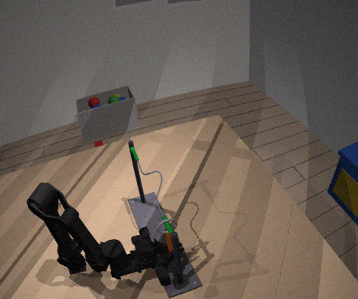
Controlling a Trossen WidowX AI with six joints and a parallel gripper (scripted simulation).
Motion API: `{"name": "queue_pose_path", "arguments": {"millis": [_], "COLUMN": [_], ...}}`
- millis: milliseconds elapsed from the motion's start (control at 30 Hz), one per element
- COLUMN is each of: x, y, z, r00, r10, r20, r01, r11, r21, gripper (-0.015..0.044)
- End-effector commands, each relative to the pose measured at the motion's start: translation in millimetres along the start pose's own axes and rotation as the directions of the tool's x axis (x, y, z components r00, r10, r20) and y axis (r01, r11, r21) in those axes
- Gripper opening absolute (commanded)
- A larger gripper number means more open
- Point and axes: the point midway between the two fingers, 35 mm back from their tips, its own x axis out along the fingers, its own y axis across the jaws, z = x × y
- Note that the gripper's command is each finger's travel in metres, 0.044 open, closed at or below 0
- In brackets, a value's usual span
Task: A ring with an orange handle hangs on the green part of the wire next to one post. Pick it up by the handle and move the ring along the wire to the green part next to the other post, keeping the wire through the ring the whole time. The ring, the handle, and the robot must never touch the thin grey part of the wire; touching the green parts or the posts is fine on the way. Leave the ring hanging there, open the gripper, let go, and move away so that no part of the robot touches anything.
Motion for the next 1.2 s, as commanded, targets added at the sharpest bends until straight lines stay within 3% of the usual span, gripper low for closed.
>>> {"name": "queue_pose_path", "arguments": {"millis": [0, 133, 1167], "x": [0, 0, 0], "y": [0, 0, 0], "z": [0, 0, 15], "r00": [1.0, 1.0, 1.0], "r10": [0.0, 0.0, -0.008], "r20": [0.0, 0.0, 0.001], "r01": [0.0, 0.0, 0.008], "r11": [1.0, 1.0, 1.0], "r21": [0.0, 0.0, 0.004], "gripper": [-0.005, -0.015, -0.015]}}
